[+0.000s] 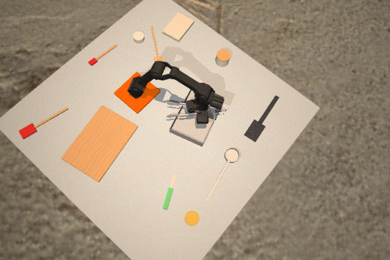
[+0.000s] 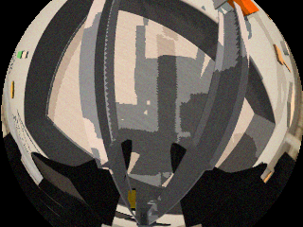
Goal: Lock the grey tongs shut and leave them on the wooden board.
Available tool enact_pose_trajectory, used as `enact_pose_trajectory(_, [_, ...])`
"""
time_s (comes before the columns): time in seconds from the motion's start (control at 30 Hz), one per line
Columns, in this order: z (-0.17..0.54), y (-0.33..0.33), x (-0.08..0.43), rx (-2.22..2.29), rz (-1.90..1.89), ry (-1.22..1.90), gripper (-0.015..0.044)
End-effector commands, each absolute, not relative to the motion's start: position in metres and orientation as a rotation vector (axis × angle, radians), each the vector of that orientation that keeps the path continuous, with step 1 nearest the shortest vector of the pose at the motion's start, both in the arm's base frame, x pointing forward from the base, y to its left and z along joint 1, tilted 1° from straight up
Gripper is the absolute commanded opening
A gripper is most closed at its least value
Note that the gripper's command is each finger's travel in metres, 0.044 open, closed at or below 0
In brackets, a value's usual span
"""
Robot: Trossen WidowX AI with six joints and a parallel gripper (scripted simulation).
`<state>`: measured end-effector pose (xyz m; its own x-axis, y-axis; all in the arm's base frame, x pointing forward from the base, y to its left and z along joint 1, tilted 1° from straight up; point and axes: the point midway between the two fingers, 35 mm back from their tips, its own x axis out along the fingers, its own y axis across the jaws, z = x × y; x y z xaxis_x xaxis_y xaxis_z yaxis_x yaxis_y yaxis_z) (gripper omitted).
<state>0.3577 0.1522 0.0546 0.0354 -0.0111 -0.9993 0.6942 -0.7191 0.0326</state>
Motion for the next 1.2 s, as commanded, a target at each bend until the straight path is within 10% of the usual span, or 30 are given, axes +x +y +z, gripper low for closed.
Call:
enact_pose_trajectory(0.0, [0.055, 0.152, 0.358, 1.791, -1.736, 0.691, 0.0142])
enact_pose_trajectory(0.63, [0.055, 0.152, 0.358, 1.791, -1.736, 0.691, 0.0015])
enact_pose_trajectory(0.83, [0.055, 0.152, 0.358, 1.791, -1.736, 0.691, -0.0143])
enact_pose_trajectory(1.17, [0.084, 0.155, 0.362, 1.793, -1.737, 0.692, -0.015])
